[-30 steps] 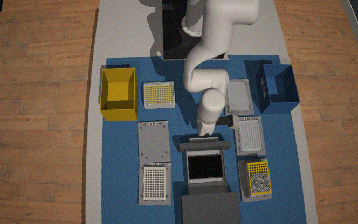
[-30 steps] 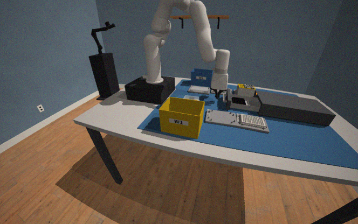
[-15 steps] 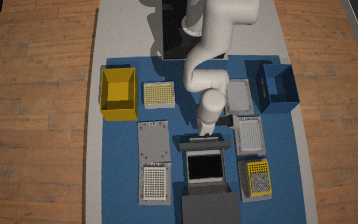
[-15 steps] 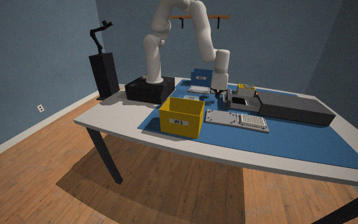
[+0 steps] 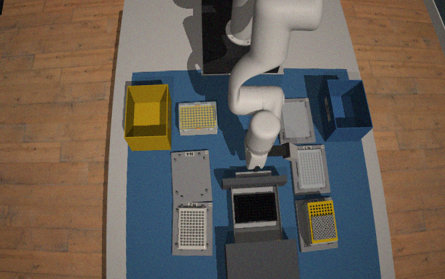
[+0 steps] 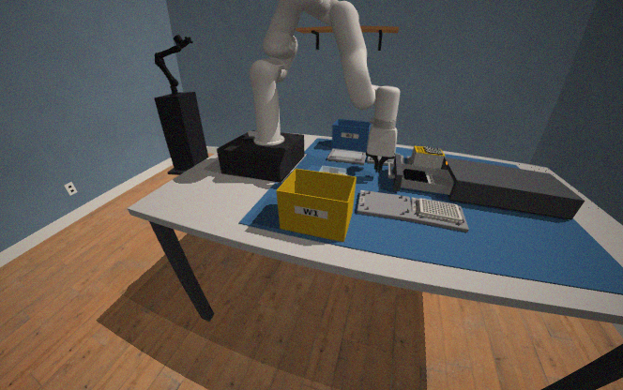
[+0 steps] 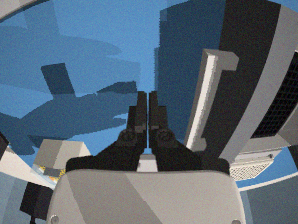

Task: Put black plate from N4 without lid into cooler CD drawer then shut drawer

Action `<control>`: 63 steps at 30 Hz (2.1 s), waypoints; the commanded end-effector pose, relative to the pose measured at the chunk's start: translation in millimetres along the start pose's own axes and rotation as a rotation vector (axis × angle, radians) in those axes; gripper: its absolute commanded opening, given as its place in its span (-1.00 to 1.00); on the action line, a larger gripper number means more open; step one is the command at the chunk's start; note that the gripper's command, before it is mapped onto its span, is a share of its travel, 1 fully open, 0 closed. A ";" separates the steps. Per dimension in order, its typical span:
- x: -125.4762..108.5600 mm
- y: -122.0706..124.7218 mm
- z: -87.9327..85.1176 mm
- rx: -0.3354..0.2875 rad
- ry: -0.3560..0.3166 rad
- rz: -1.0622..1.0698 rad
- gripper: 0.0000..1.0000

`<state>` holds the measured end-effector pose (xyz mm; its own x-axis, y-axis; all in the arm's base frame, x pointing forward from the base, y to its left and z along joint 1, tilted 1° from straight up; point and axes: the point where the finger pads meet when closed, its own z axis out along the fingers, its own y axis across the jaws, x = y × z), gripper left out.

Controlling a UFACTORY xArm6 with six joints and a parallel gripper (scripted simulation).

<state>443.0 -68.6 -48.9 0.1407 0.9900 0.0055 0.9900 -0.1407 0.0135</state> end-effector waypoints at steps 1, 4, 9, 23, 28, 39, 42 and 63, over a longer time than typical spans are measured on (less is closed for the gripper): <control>0.0 1.6 -1.3 -0.004 0.000 0.000 -1.00; 0.0 1.6 -1.3 -0.004 0.000 0.000 -1.00; 0.0 1.6 -1.3 -0.004 0.000 0.000 -1.00; 0.0 16.6 -1.3 -0.004 0.000 0.000 -1.00; 0.0 25.0 -1.4 -0.004 0.000 0.000 -1.00; 0.0 40.0 -1.5 -0.004 0.000 0.000 -1.00; 0.0 42.1 -1.5 -0.004 0.000 0.000 -1.00; 0.0 72.1 -1.7 -0.004 0.000 0.000 -1.00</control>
<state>507.2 -77.7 -48.3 0.1407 0.9900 0.0056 0.9900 -0.1407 0.0127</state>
